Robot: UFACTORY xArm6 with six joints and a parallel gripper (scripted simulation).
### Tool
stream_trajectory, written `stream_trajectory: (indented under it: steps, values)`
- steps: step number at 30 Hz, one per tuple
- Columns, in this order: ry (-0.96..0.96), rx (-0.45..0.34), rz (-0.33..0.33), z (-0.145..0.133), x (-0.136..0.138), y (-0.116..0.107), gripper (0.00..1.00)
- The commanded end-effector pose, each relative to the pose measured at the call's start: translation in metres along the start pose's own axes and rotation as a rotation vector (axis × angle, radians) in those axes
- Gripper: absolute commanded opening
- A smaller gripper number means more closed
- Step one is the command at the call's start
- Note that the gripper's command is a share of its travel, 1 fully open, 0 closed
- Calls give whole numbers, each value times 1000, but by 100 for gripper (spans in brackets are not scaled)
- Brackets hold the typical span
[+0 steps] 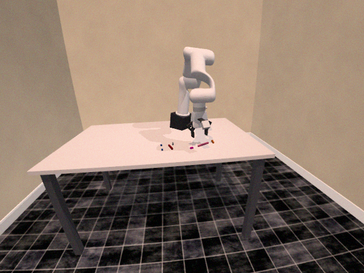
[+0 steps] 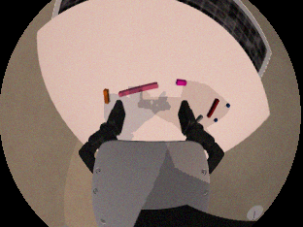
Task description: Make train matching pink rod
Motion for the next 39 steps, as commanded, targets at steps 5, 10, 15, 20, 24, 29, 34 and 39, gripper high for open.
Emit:
stream_trajectory:
  steps: [5, 10, 15, 20, 24, 29, 34, 39]
  values:
    - [295, -6, -19, 3, 11, -2, 100]
    - [465, -4, -20, 4, 17, -3, 100]
    - [645, -2, -20, 5, 24, -3, 100]
    - [753, -1, -20, 5, 29, -4, 100]
    - [940, 1, -20, 6, 36, -5, 100]
    - [1122, 3, -20, 6, 43, -5, 100]
    - [1302, 5, -19, 6, 50, -6, 100]
    - [1417, 6, -19, 6, 55, -6, 100]
Point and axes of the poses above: the point where the finger pads meet when closed, its own y axis out along the fingers, its own x axis across the jaws, z = x × y, the point moved 1 cm from there along -y, back along the fingers, and after that the axes turned 1 degree about -y, right-handed, at the moved point
